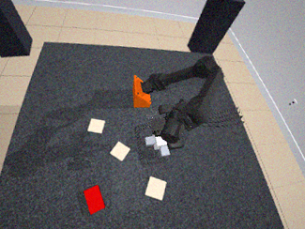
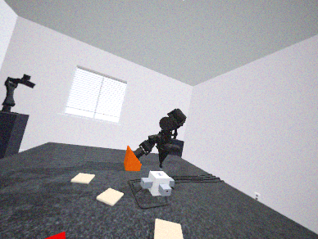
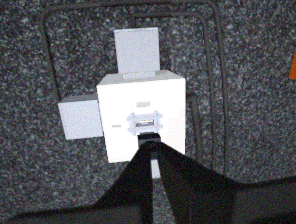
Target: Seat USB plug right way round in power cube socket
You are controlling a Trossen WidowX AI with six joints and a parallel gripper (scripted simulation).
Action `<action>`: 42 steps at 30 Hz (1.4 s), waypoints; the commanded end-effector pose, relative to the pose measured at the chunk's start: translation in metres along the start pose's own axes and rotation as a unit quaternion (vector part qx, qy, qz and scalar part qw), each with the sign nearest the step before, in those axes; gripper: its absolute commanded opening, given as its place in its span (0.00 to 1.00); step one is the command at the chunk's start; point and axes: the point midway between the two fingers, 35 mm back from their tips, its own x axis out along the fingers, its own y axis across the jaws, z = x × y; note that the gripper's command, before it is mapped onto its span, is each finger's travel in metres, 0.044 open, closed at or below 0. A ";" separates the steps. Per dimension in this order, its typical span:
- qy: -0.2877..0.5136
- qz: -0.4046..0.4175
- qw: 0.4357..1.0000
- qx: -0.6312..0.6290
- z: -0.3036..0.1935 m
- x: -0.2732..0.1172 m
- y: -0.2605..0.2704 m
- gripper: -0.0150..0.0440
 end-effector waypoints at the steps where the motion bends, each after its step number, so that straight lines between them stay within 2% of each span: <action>1: -0.002 -0.001 1.000 -0.005 0.000 -0.001 0.000 0.25; 21: 0.000 0.000 0.971 -0.240 0.000 0.001 0.000 0.25; 42: 0.000 0.000 0.869 -0.494 0.000 0.001 0.000 0.25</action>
